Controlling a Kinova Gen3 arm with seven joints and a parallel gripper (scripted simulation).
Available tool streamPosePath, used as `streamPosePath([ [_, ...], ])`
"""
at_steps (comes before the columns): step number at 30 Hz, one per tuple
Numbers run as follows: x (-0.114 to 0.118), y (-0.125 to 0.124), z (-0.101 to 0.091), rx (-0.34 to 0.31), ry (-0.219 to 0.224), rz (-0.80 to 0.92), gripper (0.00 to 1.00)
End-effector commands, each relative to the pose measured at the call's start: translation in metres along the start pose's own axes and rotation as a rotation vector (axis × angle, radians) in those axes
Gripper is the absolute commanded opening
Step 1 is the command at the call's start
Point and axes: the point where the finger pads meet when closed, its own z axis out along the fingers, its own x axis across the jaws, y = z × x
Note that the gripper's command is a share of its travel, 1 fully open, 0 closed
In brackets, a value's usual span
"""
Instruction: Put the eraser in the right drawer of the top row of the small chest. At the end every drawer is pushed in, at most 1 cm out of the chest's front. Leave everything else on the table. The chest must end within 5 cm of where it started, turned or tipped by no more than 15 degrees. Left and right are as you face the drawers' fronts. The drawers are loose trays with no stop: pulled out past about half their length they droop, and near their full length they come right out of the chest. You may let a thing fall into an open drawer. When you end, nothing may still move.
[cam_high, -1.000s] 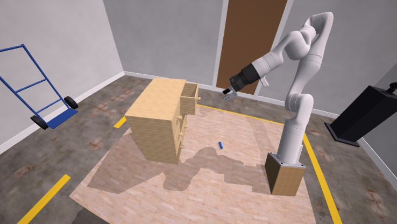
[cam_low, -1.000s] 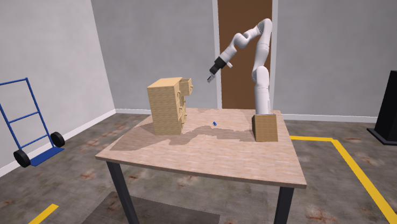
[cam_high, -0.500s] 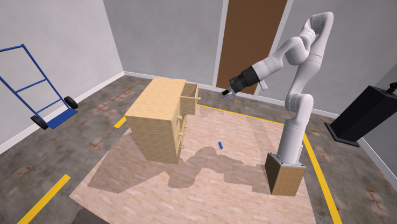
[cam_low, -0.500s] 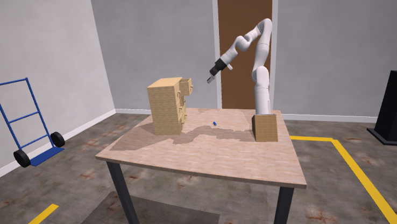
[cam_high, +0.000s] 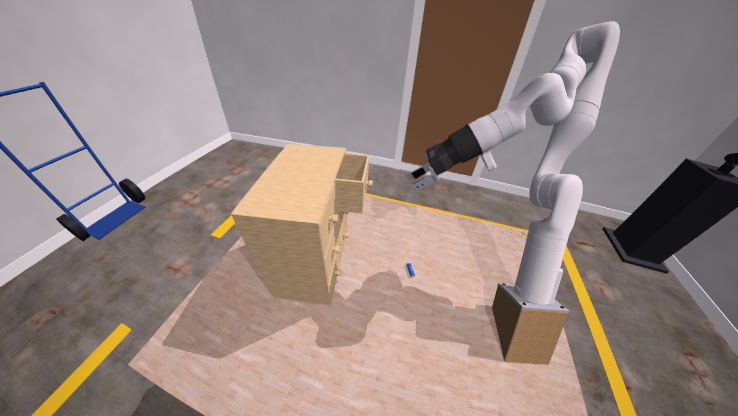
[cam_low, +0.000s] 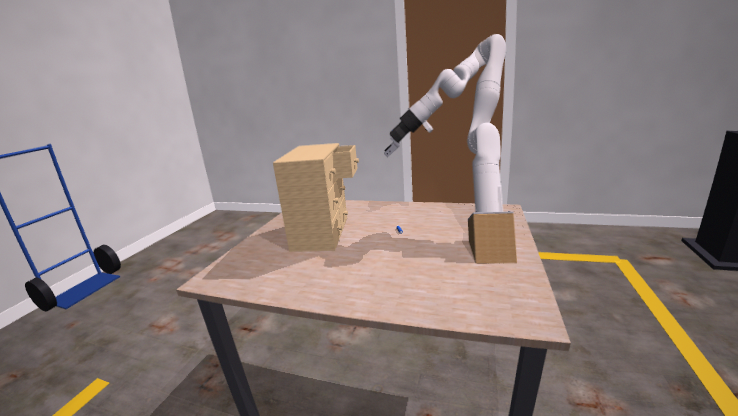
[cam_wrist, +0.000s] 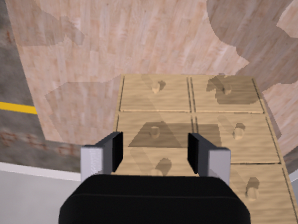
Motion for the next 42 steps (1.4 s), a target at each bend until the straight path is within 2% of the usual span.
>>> streamPosePath([
  [1,0.0002,-0.0001,0.0002,-0.002,0.0,-0.001,1.0],
  [14,0.0003,-0.0002,0.0004,-0.004,0.001,-0.001,1.0],
  [15,0.0003,-0.0002,0.0004,-0.004,0.001,-0.001,0.0],
  [42,0.0003,0.0016,0.0047,-0.004,0.001,-0.001,0.0],
])
